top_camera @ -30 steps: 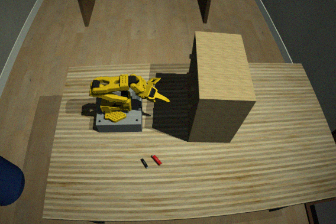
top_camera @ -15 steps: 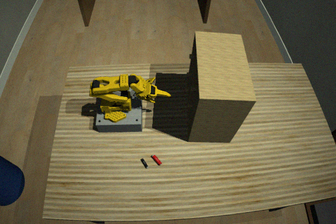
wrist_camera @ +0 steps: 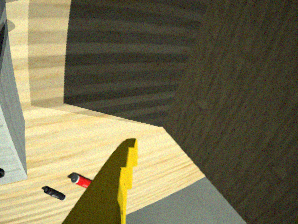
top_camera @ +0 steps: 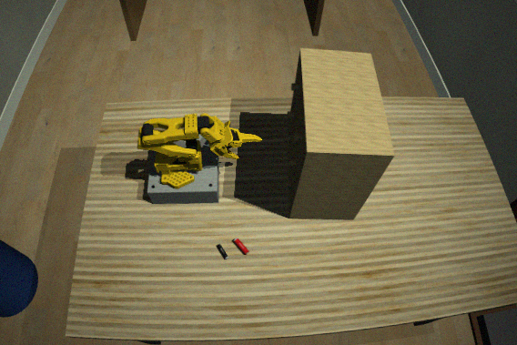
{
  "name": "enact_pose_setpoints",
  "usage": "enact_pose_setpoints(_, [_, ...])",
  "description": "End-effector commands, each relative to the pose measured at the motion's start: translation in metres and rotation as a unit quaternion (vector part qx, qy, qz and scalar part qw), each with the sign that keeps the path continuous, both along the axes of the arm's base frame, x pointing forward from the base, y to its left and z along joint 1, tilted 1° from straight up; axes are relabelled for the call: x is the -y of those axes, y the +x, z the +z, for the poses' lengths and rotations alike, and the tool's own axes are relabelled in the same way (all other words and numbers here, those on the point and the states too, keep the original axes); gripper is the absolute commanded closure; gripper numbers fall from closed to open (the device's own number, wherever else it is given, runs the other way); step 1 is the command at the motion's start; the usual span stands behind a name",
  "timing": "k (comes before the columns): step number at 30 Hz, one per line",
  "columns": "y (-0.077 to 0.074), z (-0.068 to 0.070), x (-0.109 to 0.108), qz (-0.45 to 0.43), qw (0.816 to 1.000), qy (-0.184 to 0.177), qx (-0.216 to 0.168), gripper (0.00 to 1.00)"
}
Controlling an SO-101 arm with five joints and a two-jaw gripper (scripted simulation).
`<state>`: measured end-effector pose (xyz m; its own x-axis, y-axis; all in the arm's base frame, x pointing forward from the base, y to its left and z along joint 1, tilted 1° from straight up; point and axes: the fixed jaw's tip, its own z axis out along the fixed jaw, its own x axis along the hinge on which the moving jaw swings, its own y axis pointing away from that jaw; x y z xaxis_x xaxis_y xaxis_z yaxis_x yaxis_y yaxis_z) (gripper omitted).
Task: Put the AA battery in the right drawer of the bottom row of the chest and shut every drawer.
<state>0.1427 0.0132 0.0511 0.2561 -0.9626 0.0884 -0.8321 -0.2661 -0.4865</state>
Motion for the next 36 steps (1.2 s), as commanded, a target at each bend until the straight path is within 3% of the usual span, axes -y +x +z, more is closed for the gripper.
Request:
enact_pose_setpoints(1, [0.0004,0.0022,-0.0016,0.052,0.998,-0.024,0.003,0.50])
enact_pose_setpoints(21, [0.0017,0.0029,-0.0010,0.226,0.967,-0.119,0.014,0.50])
enact_pose_setpoints(36, [0.0037,0.0039,-0.0013,0.381,0.902,-0.204,0.026,0.50])
